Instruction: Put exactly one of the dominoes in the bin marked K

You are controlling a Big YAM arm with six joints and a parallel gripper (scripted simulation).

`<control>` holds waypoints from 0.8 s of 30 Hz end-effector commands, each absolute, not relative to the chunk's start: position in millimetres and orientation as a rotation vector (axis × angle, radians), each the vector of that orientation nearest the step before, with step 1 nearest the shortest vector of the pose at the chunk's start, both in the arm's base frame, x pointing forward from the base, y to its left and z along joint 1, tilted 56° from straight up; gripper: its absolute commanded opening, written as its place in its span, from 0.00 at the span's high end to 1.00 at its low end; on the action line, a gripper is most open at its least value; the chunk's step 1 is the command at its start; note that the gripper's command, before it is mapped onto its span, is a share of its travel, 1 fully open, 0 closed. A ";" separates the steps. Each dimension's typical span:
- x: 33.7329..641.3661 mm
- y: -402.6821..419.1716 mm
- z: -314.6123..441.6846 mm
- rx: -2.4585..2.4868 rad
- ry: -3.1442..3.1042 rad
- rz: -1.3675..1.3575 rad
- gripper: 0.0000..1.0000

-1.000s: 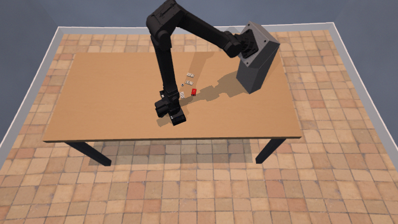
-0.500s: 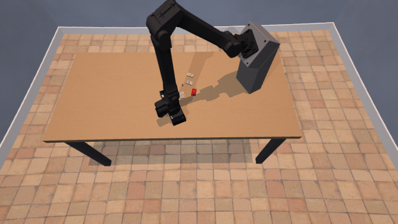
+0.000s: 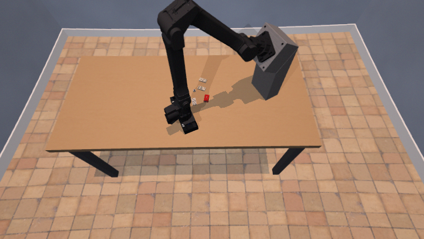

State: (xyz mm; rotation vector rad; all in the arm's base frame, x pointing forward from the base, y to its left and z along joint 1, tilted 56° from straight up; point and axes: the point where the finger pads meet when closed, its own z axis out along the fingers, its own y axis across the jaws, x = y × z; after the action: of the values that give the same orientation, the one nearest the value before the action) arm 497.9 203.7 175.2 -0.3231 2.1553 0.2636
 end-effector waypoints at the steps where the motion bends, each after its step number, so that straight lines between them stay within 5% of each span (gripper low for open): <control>1: 493.3 198.2 188.4 -0.316 2.142 0.265 0.91; 24: 456.9 186.5 212.8 -0.317 2.141 0.268 0.91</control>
State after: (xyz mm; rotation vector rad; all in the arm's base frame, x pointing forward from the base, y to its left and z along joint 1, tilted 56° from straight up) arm 463.0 189.2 205.1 -0.3216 2.1460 0.2656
